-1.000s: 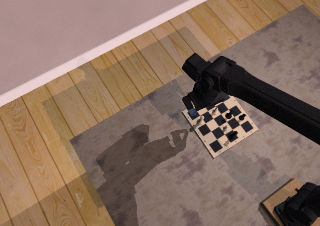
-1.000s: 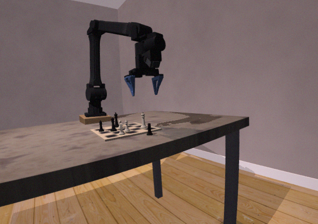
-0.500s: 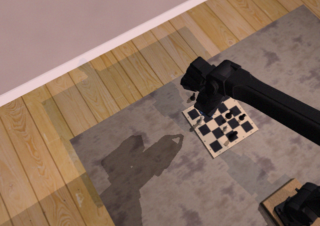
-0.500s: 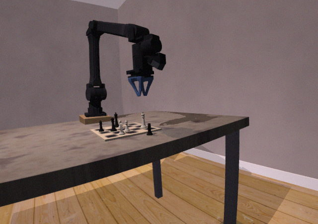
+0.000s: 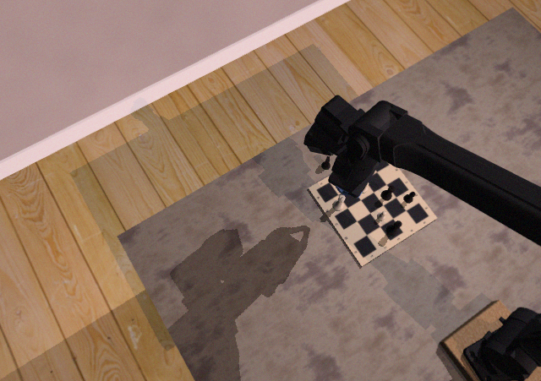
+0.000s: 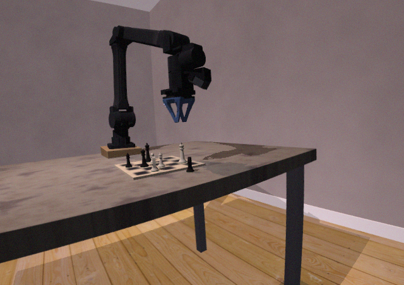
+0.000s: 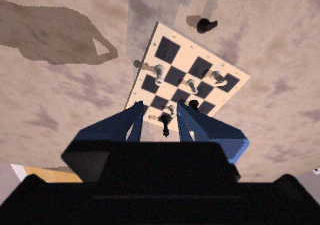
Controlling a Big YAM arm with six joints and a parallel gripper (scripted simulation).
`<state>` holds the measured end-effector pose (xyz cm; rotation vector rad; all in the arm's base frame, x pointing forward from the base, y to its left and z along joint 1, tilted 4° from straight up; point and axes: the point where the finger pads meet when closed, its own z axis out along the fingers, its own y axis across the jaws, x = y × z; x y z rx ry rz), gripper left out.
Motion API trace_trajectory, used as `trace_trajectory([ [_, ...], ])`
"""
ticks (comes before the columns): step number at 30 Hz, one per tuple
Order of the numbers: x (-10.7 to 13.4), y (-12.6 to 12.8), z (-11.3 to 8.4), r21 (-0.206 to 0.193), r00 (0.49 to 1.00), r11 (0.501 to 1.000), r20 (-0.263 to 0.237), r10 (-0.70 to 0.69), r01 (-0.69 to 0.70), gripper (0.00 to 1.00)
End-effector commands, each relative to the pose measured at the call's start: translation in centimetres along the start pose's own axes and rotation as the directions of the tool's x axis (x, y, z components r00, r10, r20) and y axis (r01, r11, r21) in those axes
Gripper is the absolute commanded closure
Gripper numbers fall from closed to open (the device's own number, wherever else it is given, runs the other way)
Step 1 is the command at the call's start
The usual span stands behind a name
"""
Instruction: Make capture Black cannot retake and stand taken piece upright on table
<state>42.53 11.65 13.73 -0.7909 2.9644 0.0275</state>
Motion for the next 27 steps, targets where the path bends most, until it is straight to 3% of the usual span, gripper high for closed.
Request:
trace_trajectory([
  [1, -0.3, -0.1, -0.5, 0.006, 0.999, 1.000, 0.033, -0.014, 0.013, 0.59],
  [15, -0.3, -0.1, -0.4, 0.005, 0.999, 1.000, 0.031, -0.014, 0.013, 0.59],
  [27, -0.2, -0.1, 1.0, -0.001, 1.000, 1.000, 0.011, -0.014, 0.014, 0.59],
])
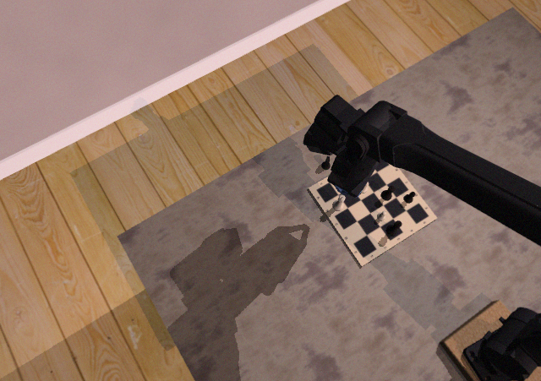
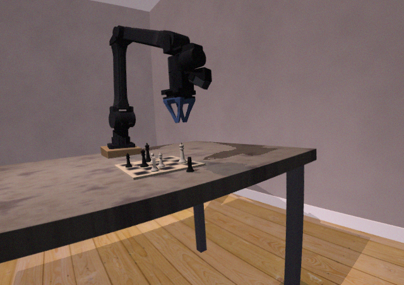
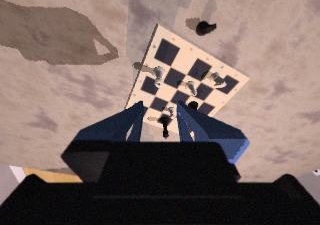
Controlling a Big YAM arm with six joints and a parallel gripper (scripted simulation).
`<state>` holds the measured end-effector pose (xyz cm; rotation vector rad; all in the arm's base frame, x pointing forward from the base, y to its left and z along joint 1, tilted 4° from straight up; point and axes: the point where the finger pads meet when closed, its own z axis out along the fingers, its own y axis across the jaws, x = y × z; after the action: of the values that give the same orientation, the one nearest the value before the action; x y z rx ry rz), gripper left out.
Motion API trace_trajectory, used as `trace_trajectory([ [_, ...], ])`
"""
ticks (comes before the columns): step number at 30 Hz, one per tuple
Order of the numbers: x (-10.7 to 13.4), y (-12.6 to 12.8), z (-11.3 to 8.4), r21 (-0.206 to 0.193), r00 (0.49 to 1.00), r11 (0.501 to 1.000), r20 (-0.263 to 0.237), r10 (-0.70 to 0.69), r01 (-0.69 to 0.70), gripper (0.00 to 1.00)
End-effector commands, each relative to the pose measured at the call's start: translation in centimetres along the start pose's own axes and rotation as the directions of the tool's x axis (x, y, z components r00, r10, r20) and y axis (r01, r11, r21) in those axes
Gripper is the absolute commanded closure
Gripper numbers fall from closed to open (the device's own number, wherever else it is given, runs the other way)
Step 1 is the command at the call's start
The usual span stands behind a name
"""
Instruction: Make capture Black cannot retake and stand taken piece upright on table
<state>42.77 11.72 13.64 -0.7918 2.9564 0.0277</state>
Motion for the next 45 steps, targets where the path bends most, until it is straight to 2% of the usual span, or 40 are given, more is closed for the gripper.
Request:
trace_trajectory([
  [1, 0.0, -0.1, 0.9, -0.002, 1.000, 1.000, 0.003, -0.012, 0.012, 0.59],
  [11, 0.0, 0.0, 2.2, -0.002, 1.000, 1.000, 0.005, -0.012, 0.012, 0.59],
  [13, 0.0, 0.0, 2.2, -0.002, 1.000, 1.000, 0.005, -0.012, 0.012, 0.59],
  [14, -0.1, 0.0, 1.7, 0.002, 1.000, 1.000, 0.021, -0.012, 0.012, 0.59],
  [16, 0.0, 0.0, 2.8, -0.003, 1.000, 1.000, 0.003, -0.012, 0.012, 0.59],
  [26, 0.1, 0.1, 4.3, -0.003, 1.000, 1.000, 0.003, -0.012, 0.012, 0.59],
  [31, 0.0, 0.1, 4.0, 0.001, 1.000, 1.000, 0.017, -0.012, 0.012, 0.59],
  [35, 0.1, 0.1, 5.1, -0.003, 1.000, 1.000, 0.003, -0.012, 0.012, 0.59],
  [45, 0.0, 0.1, 5.2, -0.001, 1.000, 1.000, 0.010, -0.012, 0.012, 0.59],
])
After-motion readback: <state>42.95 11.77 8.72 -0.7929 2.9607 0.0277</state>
